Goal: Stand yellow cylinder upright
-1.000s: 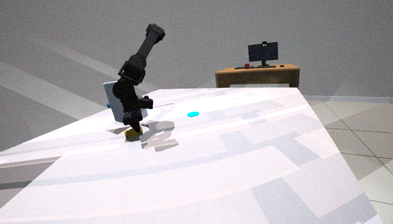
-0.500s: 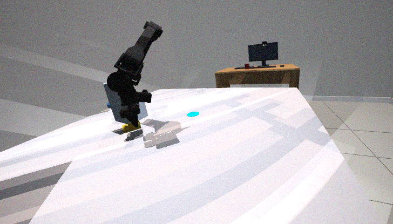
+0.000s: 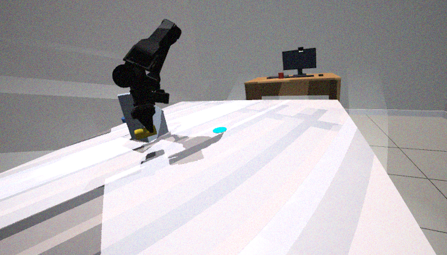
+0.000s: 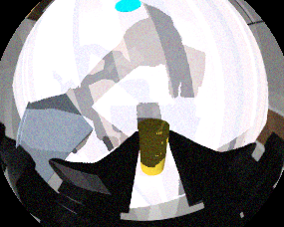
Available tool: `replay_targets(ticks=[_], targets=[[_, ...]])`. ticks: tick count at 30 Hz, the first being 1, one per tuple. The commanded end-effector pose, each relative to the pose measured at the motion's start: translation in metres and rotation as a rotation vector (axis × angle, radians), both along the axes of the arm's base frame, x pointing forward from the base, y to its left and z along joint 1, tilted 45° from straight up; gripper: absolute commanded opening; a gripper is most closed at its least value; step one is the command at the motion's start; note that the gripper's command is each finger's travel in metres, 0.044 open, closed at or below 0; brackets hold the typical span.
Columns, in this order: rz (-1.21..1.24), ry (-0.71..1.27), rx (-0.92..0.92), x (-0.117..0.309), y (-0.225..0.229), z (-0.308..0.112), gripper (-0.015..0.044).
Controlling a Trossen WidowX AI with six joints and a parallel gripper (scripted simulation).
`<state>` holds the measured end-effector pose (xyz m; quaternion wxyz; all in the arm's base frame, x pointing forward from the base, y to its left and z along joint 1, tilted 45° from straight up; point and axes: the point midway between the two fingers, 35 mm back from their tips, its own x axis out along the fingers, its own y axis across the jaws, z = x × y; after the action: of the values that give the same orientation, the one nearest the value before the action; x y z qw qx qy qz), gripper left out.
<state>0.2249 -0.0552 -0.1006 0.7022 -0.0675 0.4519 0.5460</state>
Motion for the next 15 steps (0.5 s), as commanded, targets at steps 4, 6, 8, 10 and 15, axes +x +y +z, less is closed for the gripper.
replay_targets(ticks=[4,6,8,10,15], targets=[[0.001,-0.010,-0.007,0.000,-0.016,0.017,0.0105],[0.001,-0.010,-0.006,-0.001,-0.020,0.022,0.0105],[0.002,-0.010,-0.005,-0.002,-0.024,0.026,0.0105],[0.002,-0.010,-0.004,-0.003,-0.025,0.028,0.0105],[-0.036,0.027,-0.010,0.004,-0.024,0.033,0.0105]])
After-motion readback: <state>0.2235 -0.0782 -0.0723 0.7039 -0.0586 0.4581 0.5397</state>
